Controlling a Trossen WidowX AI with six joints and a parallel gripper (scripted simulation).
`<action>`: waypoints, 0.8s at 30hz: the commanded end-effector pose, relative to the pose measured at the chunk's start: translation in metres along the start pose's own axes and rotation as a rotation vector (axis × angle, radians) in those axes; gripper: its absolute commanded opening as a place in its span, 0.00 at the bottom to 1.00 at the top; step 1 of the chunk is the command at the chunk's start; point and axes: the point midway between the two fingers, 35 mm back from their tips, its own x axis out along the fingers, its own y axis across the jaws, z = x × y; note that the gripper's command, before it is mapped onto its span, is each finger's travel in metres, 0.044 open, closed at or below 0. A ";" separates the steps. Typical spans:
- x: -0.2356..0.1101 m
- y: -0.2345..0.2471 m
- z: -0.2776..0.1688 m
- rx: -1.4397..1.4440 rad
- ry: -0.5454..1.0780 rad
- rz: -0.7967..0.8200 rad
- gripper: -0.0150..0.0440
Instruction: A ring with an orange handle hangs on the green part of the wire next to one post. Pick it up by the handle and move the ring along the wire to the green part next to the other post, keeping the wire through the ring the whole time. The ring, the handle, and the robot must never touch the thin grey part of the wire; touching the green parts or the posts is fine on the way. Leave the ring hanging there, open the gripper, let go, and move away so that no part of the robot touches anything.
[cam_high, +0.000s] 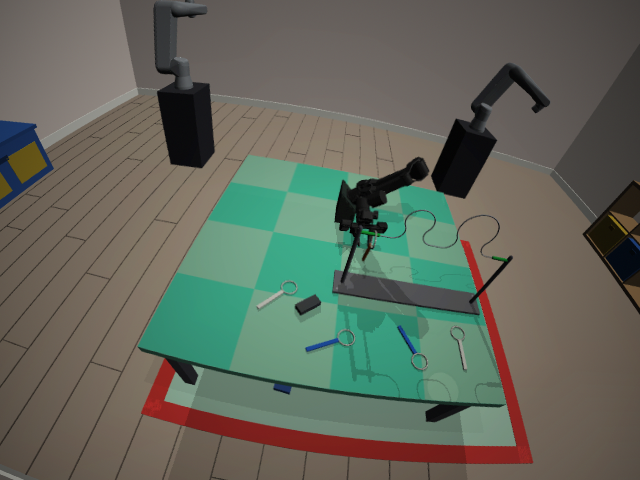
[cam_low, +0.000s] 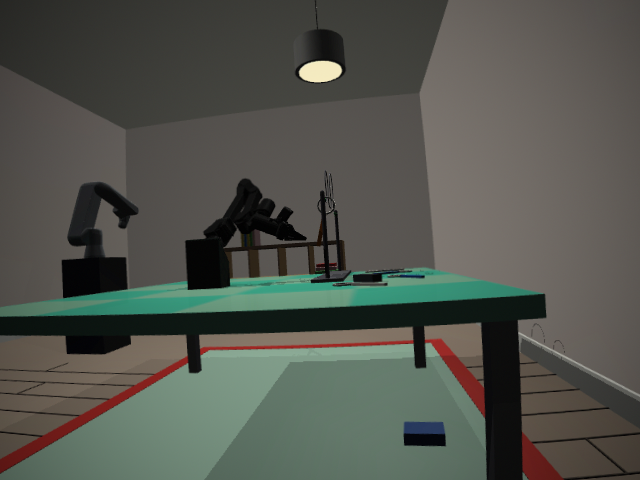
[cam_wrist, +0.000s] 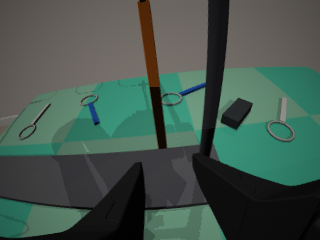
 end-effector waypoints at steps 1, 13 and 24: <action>-0.001 0.001 -0.001 -0.005 0.002 0.002 0.53; -0.002 0.000 0.000 0.001 0.001 -0.001 0.57; -0.054 0.002 -0.007 0.081 0.036 -0.057 1.00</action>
